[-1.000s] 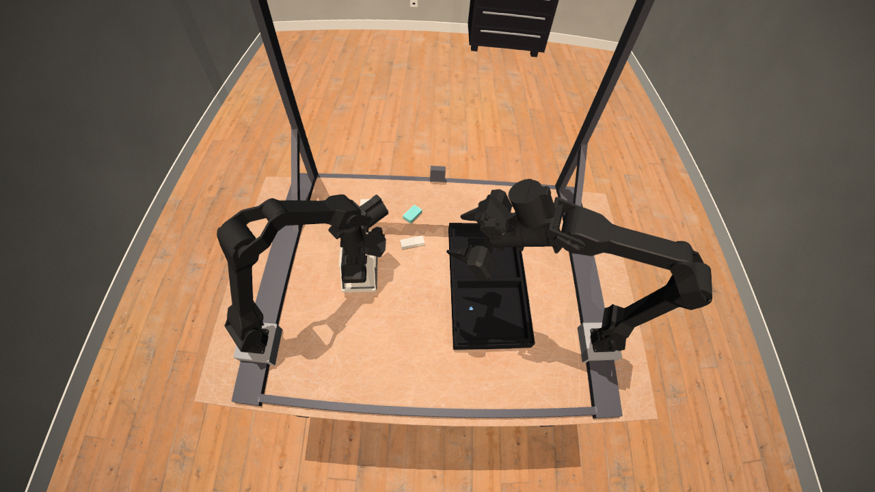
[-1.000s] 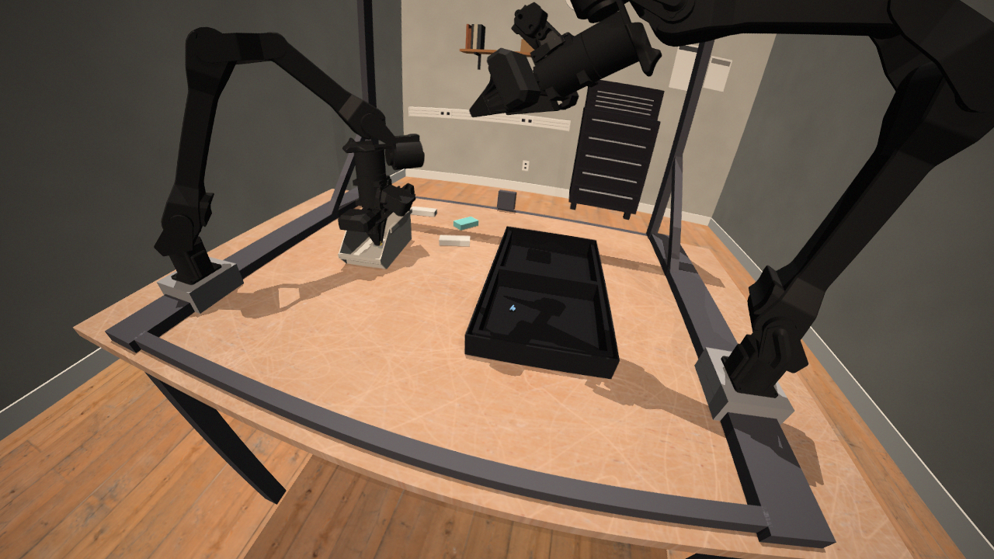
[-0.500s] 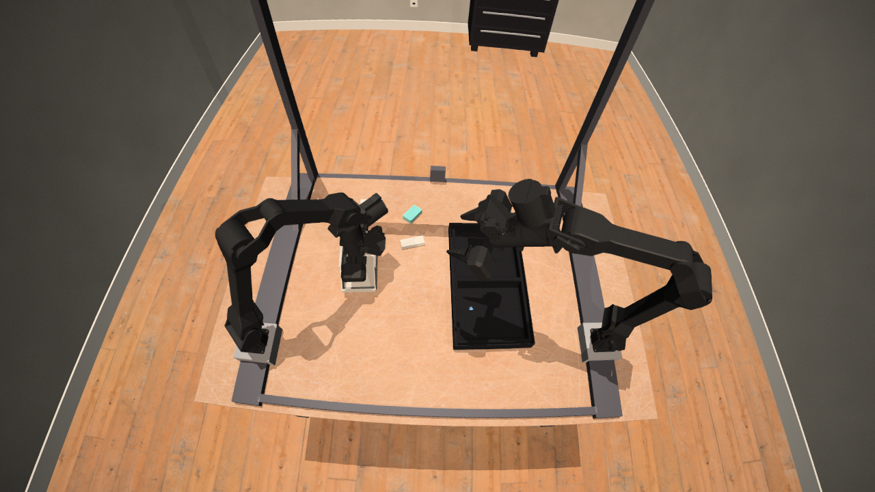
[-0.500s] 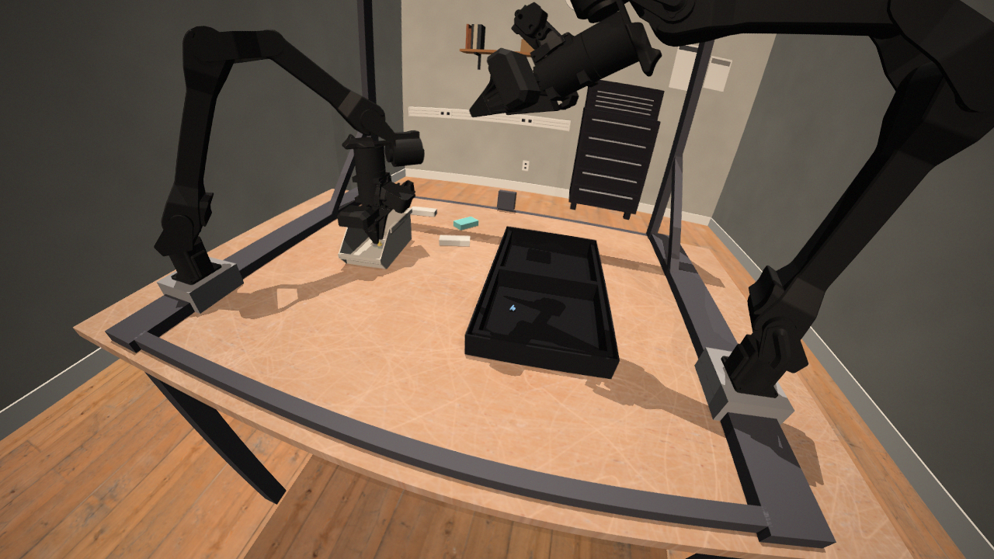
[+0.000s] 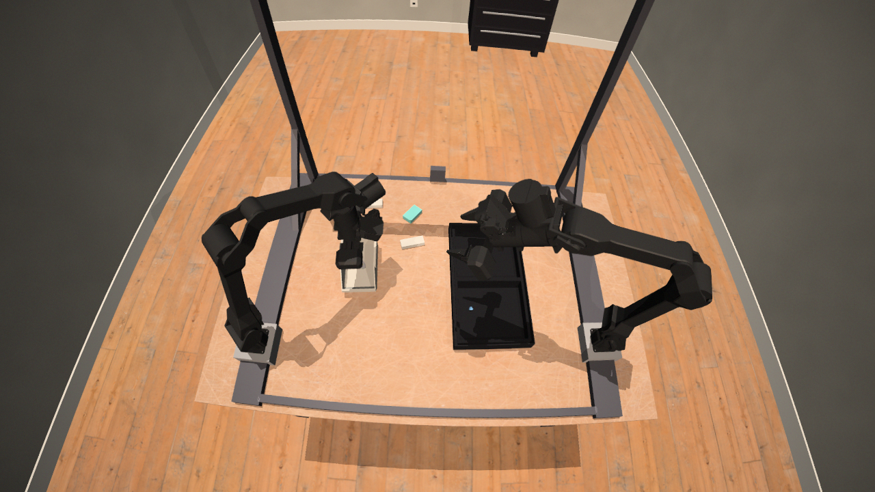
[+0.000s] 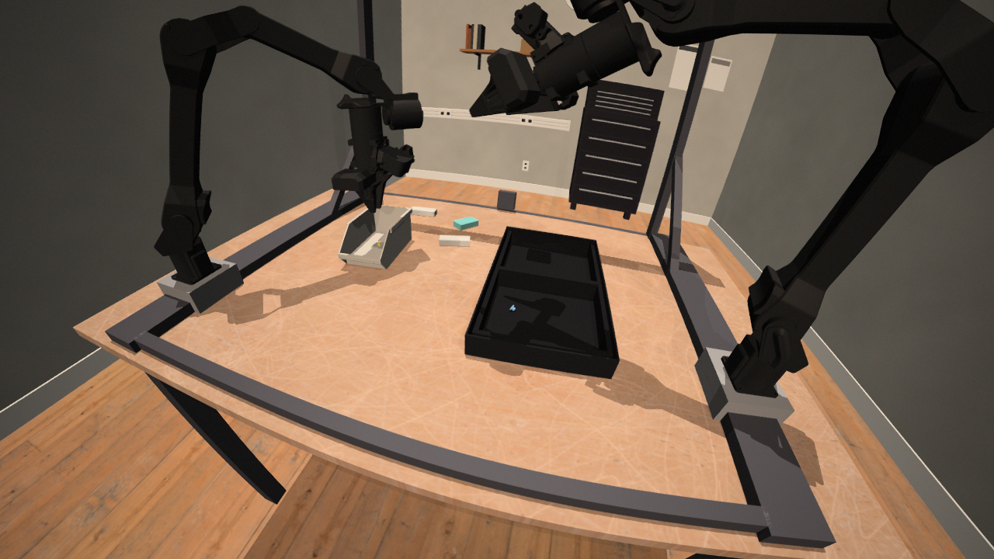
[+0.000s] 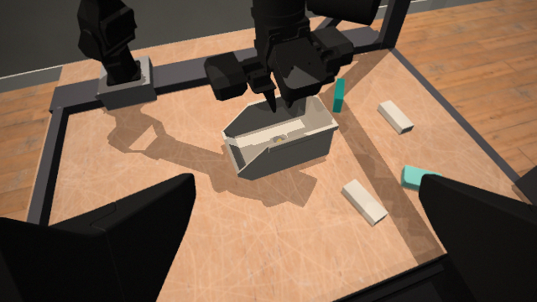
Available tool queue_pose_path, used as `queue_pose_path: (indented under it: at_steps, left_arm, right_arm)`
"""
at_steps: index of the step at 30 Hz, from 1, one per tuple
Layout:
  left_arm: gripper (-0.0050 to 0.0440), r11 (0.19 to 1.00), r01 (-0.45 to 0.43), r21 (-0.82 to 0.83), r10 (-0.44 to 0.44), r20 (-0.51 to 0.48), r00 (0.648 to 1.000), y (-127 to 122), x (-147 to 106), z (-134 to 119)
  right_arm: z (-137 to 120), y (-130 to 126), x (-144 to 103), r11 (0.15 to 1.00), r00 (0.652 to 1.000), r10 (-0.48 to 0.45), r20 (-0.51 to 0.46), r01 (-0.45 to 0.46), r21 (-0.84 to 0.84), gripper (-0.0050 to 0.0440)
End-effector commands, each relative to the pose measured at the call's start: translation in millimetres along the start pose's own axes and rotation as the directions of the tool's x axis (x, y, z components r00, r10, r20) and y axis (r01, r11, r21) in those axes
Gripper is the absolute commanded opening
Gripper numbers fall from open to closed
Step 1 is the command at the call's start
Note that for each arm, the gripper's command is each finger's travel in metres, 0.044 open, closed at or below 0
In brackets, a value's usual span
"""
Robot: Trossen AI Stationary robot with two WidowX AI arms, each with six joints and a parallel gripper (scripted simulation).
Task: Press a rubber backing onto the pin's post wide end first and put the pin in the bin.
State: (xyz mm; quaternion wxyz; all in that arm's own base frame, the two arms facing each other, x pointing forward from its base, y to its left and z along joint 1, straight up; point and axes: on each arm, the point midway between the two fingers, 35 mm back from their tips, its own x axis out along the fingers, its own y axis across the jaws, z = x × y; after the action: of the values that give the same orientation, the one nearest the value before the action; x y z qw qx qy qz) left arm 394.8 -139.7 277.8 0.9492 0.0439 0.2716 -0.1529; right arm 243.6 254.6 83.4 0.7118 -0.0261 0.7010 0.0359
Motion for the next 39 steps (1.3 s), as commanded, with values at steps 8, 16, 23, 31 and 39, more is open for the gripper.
queue_pose_path:
  at_steps: [8,16,23,31,39]
  left_arm:
    - [0.0440,1.000,0.001,-0.001,-0.001,0.020,1.000,-0.4,-4.5,6.5]
    - [0.0440,1.000,0.001,-0.001,-0.001,0.020,1.000,-0.4,-4.5,6.5]
    - [0.0440,1.000,0.001,-0.001,-0.001,0.020,1.000,-0.4,-4.5,6.5]
    - [0.0440,1.000,0.001,-0.001,-0.001,0.020,1.000,-0.4,-4.5,6.5]
    - [0.0440,1.000,0.001,-0.001,-0.001,0.020,1.000,-0.4,-4.5,6.5]
  right_arm:
    - [-4.5,-5.0,-21.7,0.988,0.997,0.033,0.074,-0.022,-0.150,0.0282]
    - [-10.7,-18.6,-29.7,0.867,0.966,0.153,0.207,-0.031,-0.497,0.0440]
    - [-12.8,-23.4,-32.1,0.793,0.948,0.204,0.245,-0.014,-0.609,0.0440]
    - [-13.7,-25.6,-33.2,0.752,0.938,0.231,0.260,-0.002,-0.659,0.0440]
    - [-12.0,-23.6,-32.4,0.753,0.939,0.225,0.259,0.000,-0.658,0.0440]
